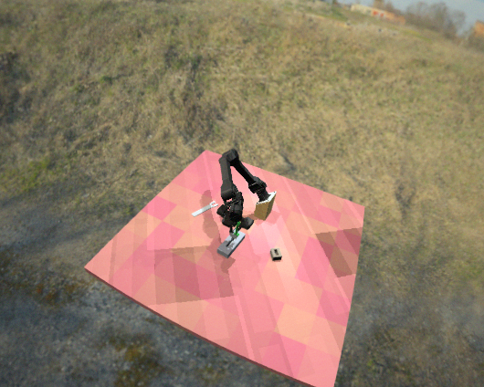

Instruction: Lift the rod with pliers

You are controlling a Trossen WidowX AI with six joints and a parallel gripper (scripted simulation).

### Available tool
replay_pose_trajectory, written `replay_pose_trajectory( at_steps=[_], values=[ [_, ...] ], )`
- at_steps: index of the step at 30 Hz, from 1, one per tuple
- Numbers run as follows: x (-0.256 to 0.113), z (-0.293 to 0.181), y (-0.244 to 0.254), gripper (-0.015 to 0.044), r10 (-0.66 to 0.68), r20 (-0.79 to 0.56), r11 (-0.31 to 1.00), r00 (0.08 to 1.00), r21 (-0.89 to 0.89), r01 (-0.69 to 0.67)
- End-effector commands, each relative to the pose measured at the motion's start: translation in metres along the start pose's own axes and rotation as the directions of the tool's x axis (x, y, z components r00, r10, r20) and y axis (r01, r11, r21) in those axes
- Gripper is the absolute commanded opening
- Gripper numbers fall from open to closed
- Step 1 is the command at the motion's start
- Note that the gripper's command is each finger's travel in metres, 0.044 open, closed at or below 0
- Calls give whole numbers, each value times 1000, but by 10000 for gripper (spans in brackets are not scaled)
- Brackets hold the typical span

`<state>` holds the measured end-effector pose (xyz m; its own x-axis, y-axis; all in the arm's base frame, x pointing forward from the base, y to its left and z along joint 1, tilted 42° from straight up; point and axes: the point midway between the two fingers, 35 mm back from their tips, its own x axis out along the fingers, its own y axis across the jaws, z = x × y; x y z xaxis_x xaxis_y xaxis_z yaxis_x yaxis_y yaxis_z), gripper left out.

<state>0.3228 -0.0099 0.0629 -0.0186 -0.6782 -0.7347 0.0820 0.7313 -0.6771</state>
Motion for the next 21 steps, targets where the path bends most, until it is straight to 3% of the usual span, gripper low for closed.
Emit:
replay_pose_trajectory(
  at_steps=[1,21],
  values=[
    [-2,2,-3,322,1,12,1000,1000,8,-1],
    [-4,2,-1,322,1,12,1000,1000,8,-1]
  ],
)
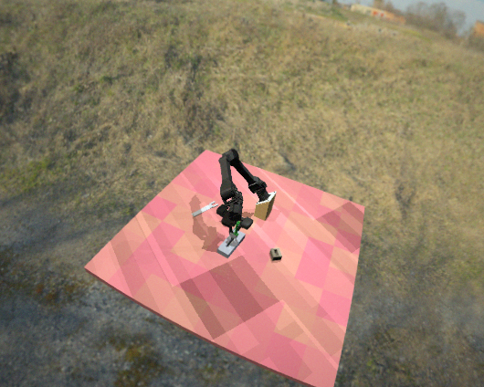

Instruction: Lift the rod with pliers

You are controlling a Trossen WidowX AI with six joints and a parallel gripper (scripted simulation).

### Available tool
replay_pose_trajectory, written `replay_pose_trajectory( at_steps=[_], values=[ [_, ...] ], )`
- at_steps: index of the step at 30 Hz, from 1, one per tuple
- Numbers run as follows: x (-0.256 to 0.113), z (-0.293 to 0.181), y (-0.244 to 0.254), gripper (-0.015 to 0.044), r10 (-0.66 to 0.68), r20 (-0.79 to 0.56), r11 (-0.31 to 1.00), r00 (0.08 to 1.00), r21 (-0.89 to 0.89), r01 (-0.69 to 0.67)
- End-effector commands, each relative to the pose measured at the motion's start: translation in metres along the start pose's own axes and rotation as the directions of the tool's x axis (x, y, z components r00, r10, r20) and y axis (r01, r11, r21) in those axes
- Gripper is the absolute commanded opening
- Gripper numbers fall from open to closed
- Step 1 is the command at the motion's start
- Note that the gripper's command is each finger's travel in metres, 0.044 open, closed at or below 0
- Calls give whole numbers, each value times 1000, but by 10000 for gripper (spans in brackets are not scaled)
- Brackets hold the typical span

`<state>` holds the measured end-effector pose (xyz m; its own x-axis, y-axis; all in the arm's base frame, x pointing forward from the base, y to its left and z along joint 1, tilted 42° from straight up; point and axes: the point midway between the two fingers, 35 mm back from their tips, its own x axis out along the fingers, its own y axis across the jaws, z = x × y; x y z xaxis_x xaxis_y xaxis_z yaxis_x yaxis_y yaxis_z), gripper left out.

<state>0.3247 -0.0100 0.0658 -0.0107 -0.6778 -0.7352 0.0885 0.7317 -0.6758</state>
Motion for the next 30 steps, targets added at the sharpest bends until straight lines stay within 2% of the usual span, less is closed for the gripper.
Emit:
replay_pose_trajectory(
  at_steps=[1,30],
  values=[
    [-2,0,1,322,0,4,1000,1000,1,0],
    [13,0,1,322,0,4,1000,1000,1,0]
  ],
)
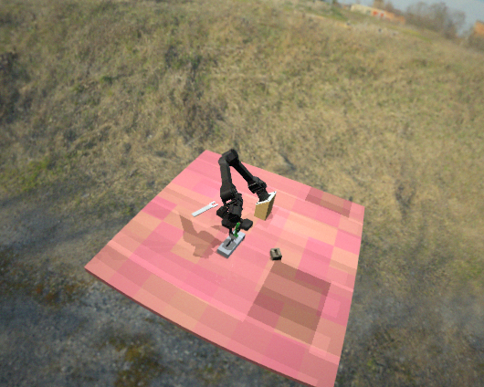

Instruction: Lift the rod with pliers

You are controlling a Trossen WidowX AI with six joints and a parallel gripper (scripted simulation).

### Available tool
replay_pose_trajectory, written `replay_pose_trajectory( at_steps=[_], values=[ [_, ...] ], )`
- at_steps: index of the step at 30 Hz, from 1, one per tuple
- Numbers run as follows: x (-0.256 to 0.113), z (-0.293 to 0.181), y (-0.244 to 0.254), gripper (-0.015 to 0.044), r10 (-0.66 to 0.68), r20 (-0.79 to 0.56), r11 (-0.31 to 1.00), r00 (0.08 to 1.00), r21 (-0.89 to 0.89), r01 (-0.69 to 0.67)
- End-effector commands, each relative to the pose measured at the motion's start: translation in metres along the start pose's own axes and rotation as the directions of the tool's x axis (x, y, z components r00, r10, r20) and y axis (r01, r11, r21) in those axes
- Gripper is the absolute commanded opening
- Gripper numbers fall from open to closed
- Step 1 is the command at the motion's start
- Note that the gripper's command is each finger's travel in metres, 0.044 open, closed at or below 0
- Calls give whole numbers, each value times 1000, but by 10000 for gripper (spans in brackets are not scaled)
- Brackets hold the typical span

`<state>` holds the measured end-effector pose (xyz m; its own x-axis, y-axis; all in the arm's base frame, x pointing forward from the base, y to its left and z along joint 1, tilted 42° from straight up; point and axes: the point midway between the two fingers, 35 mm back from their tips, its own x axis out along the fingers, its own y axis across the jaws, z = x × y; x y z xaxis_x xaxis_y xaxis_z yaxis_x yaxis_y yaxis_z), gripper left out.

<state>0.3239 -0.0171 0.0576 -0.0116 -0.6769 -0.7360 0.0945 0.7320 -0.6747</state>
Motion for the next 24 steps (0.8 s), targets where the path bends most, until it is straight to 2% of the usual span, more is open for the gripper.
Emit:
replay_pose_trajectory(
  at_steps=[1,24],
  values=[
    [3,0,1,322,-2,5,1000,1000,-5,2],
    [25,0,1,322,-3,5,1000,1000,-4,3]
  ],
)
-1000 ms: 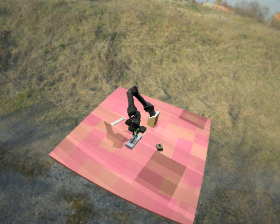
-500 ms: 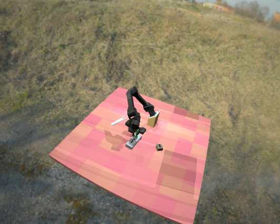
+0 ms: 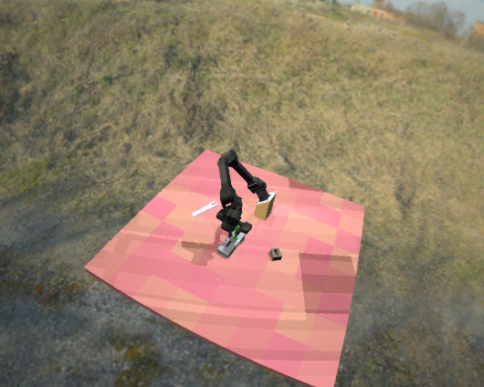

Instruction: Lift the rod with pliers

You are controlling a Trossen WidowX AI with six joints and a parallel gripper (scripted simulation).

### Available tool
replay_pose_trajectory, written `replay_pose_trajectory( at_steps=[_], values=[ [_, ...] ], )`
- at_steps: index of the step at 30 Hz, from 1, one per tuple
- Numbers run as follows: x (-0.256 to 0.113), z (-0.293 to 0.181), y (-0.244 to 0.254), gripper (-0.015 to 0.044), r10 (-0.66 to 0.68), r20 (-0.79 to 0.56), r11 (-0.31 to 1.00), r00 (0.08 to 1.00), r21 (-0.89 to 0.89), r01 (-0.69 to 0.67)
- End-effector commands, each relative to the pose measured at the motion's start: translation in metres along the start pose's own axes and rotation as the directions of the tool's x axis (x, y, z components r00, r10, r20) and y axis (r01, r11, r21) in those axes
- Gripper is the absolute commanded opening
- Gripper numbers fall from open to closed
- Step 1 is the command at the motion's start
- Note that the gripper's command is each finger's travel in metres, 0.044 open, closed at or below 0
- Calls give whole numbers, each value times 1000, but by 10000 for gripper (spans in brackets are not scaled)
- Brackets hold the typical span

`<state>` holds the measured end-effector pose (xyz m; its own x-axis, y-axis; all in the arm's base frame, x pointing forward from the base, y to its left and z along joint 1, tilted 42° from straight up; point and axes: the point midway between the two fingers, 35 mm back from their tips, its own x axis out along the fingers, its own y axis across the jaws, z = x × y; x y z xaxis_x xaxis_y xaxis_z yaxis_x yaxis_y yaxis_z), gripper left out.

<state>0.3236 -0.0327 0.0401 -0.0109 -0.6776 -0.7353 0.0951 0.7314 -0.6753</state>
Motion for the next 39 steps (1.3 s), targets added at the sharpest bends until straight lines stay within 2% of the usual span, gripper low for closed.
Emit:
replay_pose_trajectory(
  at_steps=[1,39],
  values=[
    [2,0,1,322,-2,5,1000,1000,-5,2],
    [2,0,5,272,-1,5,1000,1000,-5,2]
  ],
)
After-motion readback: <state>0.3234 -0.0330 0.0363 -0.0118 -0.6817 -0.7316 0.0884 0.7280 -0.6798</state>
